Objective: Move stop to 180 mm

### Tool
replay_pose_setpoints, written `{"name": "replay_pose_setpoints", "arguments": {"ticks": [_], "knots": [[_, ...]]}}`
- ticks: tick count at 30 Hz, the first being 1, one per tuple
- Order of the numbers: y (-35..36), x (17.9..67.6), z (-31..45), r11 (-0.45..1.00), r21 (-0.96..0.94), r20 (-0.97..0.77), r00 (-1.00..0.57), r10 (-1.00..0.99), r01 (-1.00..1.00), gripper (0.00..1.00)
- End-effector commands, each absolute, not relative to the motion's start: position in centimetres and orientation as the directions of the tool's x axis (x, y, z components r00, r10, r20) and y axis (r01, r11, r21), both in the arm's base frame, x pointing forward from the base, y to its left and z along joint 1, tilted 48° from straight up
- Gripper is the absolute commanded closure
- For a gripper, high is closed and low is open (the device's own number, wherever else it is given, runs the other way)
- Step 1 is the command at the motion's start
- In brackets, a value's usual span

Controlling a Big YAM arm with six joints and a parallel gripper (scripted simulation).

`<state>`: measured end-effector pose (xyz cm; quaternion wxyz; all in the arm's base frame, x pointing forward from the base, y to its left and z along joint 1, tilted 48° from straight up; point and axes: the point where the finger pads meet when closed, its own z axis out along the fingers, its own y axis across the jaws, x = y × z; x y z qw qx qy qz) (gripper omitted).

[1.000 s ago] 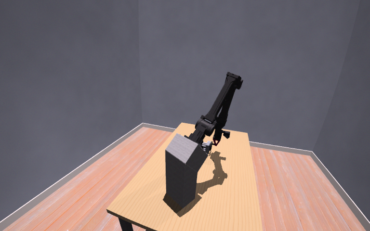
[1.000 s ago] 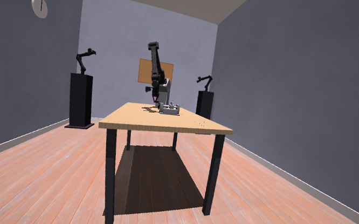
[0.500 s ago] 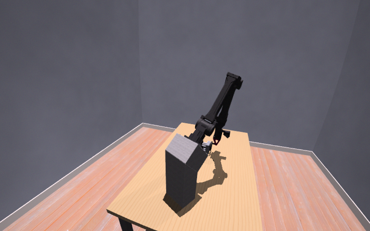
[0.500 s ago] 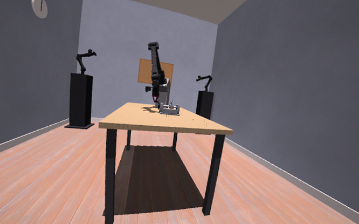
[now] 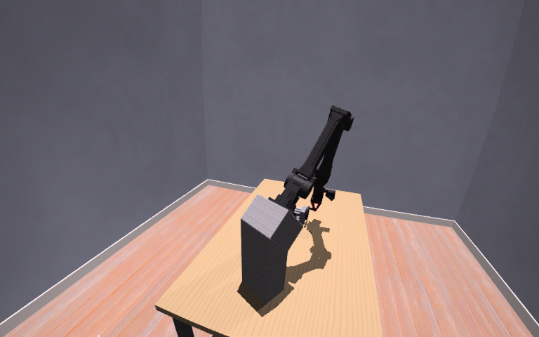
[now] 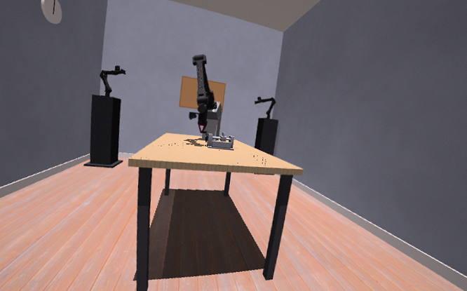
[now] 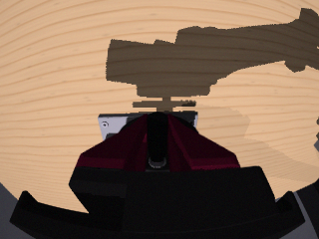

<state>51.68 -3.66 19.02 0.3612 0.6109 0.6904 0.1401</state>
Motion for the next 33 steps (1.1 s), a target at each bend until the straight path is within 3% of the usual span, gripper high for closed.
{"name": "replay_pose_setpoints", "arguments": {"ticks": [1, 8, 33], "knots": [[-2.0, 54.4, 23.1, 0.229, 0.702, -0.319, 0.009, 0.948, 0.675, 0.94], [-2.0, 54.2, 25.0, 0.228, 0.726, -0.317, 0.021, 0.948, 0.649, 0.94], [-4.2, 58.3, 20.5, 0.226, 0.692, -0.33, 0.021, 0.944, 0.686, 0.94]]}}
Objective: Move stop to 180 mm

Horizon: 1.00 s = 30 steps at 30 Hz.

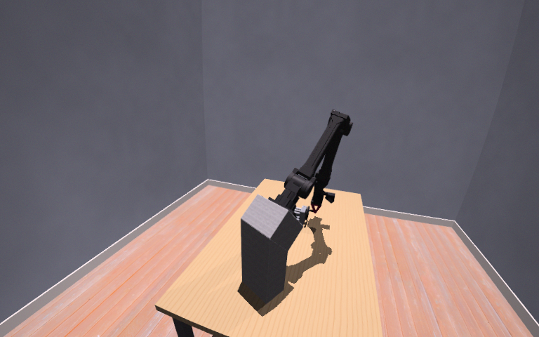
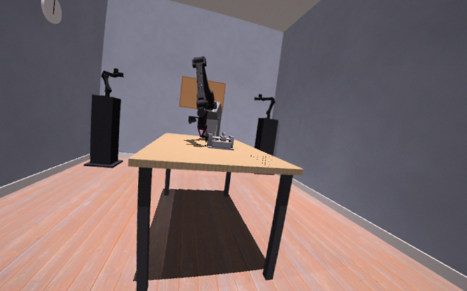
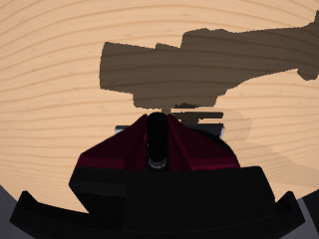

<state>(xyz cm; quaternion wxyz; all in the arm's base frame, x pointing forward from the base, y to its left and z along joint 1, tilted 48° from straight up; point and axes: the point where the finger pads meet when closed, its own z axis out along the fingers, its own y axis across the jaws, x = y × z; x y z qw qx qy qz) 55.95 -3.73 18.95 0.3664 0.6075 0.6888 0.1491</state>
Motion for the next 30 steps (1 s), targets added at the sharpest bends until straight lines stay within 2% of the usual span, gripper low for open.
{"name": "replay_pose_setpoints", "arguments": {"ticks": [1, 30], "knots": [[-4.2, 58.5, 20.3, 0.227, 0.691, -0.33, 0.02, 0.944, 0.686, 0.94], [-5.5, 57.5, 15.3, 0.225, 0.67, -0.33, 0.012, 0.944, 0.707, 0.94]]}}
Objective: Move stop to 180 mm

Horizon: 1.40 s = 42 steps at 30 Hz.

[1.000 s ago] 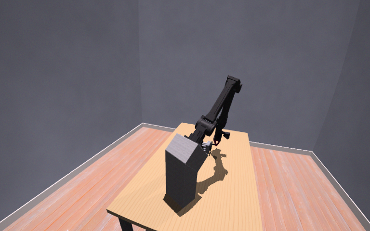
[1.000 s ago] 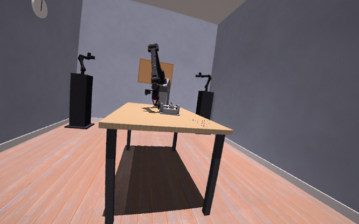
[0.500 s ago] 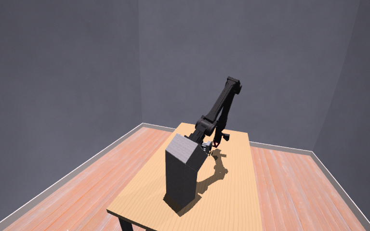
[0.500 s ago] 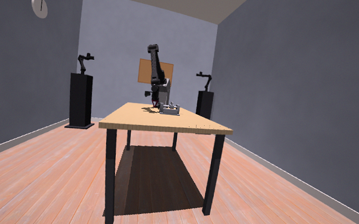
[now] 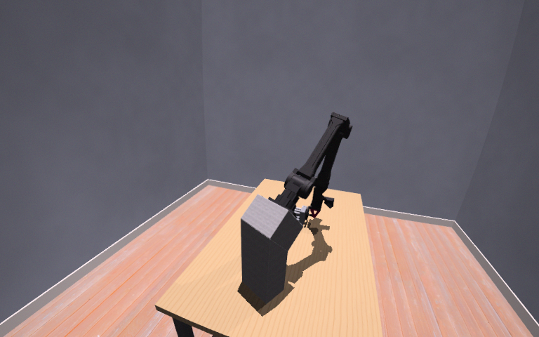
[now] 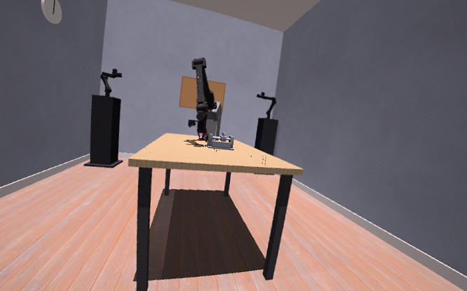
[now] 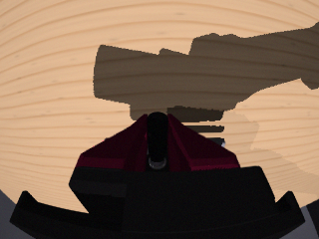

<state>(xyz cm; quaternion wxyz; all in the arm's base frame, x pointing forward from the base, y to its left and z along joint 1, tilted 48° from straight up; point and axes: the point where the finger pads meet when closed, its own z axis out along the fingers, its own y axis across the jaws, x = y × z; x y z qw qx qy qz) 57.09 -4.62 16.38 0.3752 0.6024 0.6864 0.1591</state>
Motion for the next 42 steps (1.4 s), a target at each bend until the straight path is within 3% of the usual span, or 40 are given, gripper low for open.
{"name": "replay_pose_setpoints", "arguments": {"ticks": [1, 42], "knots": [[-5.6, 57.4, 15.1, 0.225, 0.67, -0.33, 0.012, 0.944, 0.707, 0.94], [-6.6, 55.3, 12.0, 0.219, 0.656, -0.33, 0.013, 0.944, 0.722, 0.94]]}}
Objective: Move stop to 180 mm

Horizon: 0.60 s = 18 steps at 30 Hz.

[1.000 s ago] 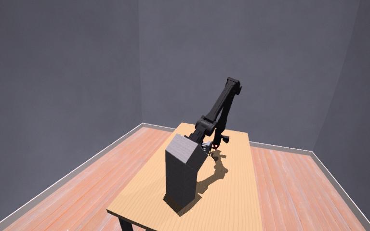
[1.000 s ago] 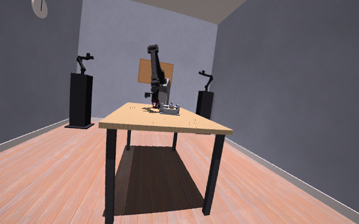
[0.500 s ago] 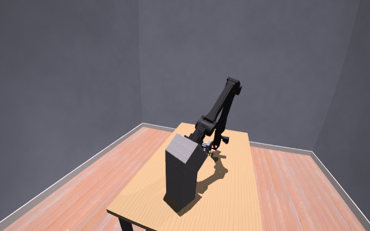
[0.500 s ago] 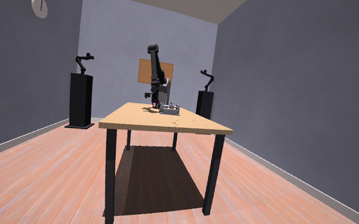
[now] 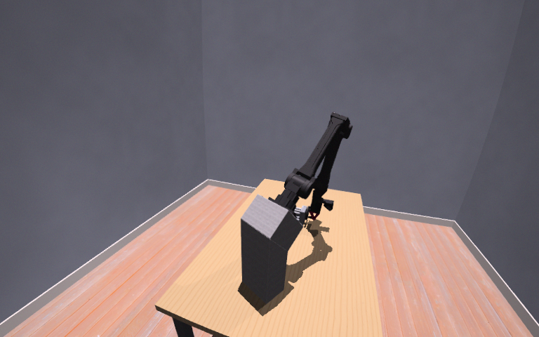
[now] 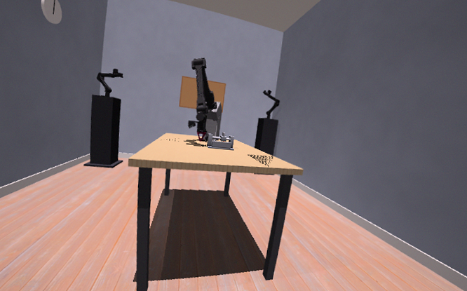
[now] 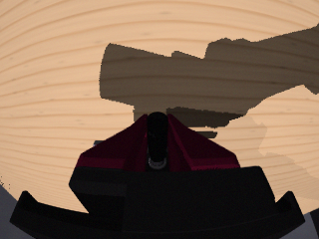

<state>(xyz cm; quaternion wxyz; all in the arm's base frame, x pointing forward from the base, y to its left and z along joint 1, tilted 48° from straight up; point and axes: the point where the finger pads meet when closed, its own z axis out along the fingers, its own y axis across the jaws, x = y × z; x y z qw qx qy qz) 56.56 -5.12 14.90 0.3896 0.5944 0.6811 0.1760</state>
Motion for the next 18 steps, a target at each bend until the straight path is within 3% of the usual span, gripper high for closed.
{"name": "replay_pose_setpoints", "arguments": {"ticks": [1, 18], "knots": [[-6.59, 55.35, 12.03, 0.22, 0.658, -0.33, 0.014, 0.944, 0.72, 0.94], [-6.63, 54.56, 11.73, 0.22, 0.656, -0.33, 0.012, 0.944, 0.722, 0.94]]}}
